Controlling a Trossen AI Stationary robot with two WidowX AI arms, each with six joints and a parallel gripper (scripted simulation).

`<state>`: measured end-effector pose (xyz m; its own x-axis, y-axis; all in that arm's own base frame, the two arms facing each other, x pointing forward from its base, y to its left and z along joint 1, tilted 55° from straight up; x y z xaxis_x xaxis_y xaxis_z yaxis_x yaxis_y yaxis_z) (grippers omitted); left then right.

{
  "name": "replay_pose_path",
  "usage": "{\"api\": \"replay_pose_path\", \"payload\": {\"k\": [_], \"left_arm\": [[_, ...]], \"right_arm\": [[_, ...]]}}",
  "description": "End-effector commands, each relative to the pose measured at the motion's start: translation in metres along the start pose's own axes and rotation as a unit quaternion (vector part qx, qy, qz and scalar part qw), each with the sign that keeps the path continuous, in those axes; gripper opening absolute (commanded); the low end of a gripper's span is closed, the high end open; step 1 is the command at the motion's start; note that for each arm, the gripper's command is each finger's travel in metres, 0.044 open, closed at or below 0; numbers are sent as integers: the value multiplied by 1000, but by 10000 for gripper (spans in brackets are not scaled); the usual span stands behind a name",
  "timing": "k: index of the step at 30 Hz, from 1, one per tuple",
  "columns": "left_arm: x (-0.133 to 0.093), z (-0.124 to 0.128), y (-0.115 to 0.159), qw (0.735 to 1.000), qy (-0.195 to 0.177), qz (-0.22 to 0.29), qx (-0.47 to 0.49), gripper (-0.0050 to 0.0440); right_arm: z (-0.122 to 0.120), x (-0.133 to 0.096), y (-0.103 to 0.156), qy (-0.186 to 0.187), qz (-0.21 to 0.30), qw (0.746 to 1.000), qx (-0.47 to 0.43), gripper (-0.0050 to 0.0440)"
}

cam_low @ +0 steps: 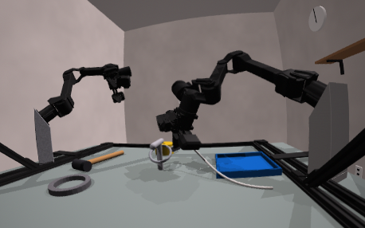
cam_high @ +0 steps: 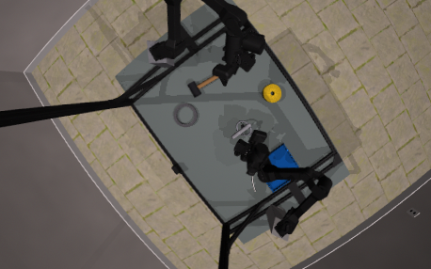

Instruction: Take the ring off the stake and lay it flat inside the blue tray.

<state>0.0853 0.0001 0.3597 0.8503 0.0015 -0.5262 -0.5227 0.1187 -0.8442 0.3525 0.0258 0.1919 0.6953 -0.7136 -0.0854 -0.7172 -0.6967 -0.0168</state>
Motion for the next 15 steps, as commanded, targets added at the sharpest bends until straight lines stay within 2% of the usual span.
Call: {"api": "replay_pose_path", "payload": {"k": [1, 6, 15], "left_arm": [[0, 0, 0, 1000, 1, 0, 2, 400], [0, 0, 0, 1000, 1, 0, 2, 400], [0, 0, 0, 1000, 1, 0, 2, 400]], "right_arm": [[-11, 0, -1, -10, -2, 1000, -5, 0], [-18, -1, 1, -23, -2, 1000, -21, 0], [-20, -1, 0, -26, -2, 999, -27, 0]]}}
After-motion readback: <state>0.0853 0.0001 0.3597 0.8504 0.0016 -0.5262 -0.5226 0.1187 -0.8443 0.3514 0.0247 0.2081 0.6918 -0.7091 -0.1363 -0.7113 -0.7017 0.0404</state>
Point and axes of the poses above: on each arm, the point midway between the two fingers, 35 mm back from their tips, its own x axis out along the fingers, its own z axis across the jaws, y = z × x, the point moved 10 cm from there along -x, back along the fingers, and after that the axes turned 7 degrees about x, right-handed, at the moved point
